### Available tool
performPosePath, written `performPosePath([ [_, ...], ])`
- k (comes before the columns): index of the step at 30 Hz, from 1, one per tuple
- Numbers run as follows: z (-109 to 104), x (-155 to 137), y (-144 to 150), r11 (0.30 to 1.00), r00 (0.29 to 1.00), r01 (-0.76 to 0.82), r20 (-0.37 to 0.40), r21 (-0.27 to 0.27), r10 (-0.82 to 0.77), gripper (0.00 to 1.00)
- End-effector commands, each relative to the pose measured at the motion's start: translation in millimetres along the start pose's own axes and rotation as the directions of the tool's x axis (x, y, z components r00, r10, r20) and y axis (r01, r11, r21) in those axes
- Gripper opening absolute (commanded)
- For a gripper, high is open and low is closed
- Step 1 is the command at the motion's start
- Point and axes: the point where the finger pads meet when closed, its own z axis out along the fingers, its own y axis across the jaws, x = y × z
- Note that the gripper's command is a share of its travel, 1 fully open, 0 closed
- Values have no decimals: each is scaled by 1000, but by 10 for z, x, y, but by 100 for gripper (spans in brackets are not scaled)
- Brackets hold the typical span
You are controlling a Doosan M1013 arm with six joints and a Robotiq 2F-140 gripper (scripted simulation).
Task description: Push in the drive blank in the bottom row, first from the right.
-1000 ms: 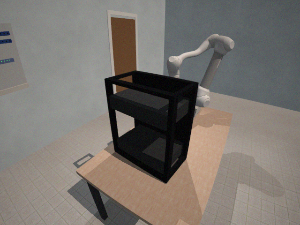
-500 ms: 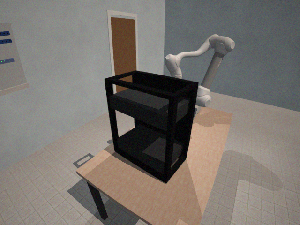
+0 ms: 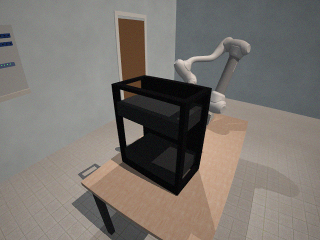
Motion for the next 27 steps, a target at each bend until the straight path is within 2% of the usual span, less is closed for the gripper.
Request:
performPosePath([
  [1, -17, -169, 10, 993, 990, -114, 84, 6, 114, 100],
  [9, -122, -450, -58, 942, 918, -334, 219, -21, 330, 100],
  [11, -122, -450, -58, 942, 918, -334, 219, -21, 330, 100],
  [20, -278, -658, -200, 845, 786, -529, 330, -78, 523, 100],
  [27, -383, -740, -307, 772, 689, -624, 381, -122, 617, 100],
])
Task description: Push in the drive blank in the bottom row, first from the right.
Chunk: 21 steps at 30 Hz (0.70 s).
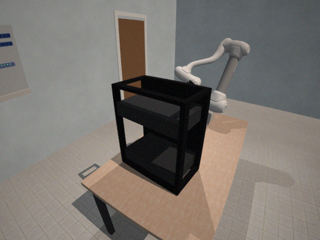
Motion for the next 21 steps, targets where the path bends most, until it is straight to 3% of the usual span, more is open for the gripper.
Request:
performPosePath([
  [1, -14, -44, -3, 999, 999, -35, 28, 1, 35, 100],
  [21, -160, -332, -127, 961, 949, -276, 151, -18, 276, 100],
])
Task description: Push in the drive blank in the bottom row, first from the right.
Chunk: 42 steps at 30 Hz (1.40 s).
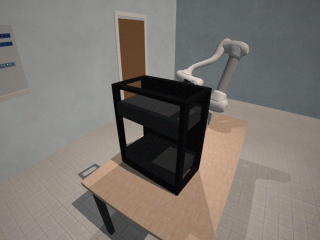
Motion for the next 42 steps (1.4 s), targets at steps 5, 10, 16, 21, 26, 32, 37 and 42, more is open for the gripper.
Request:
performPosePath([
  [5, -26, -66, -19, 999, 998, -50, 27, 0, 50, 100],
  [10, -37, -91, -27, 998, 997, -69, 36, -1, 69, 100],
  [16, -41, -101, -31, 997, 996, -77, 40, -1, 77, 100],
  [21, -43, -105, -32, 997, 996, -80, 42, -1, 80, 100],
  [26, -43, -106, -33, 997, 996, -80, 42, -1, 80, 100],
  [32, -43, -106, -33, 997, 996, -80, 42, -1, 80, 100],
  [37, -43, -106, -33, 997, 996, -80, 42, -1, 80, 100],
  [42, -43, -106, -33, 997, 996, -80, 42, -1, 80, 100],
])
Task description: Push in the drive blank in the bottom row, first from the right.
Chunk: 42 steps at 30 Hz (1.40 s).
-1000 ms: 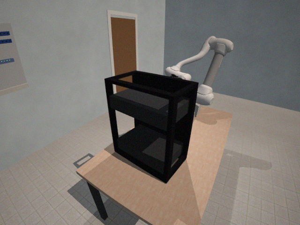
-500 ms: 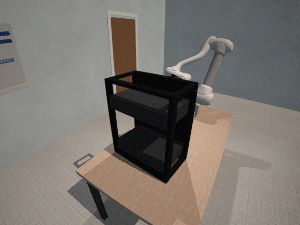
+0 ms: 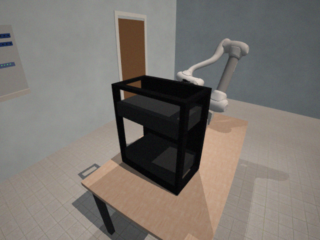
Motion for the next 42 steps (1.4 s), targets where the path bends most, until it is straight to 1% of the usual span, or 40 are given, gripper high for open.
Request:
performPosePath([
  [1, 0, 0, 0, 1000, 1000, 0, 0, 0, 0, 100],
  [32, 2, -1, 0, 1000, 1000, 0, 0, 0, 0, 100],
  [38, 87, -31, -3, 1000, 1000, 0, 0, 0, 0, 100],
  [40, 87, -31, -3, 1000, 1000, 0, 0, 0, 0, 100],
  [42, 154, -55, -5, 1000, 1000, 0, 0, 0, 0, 100],
])
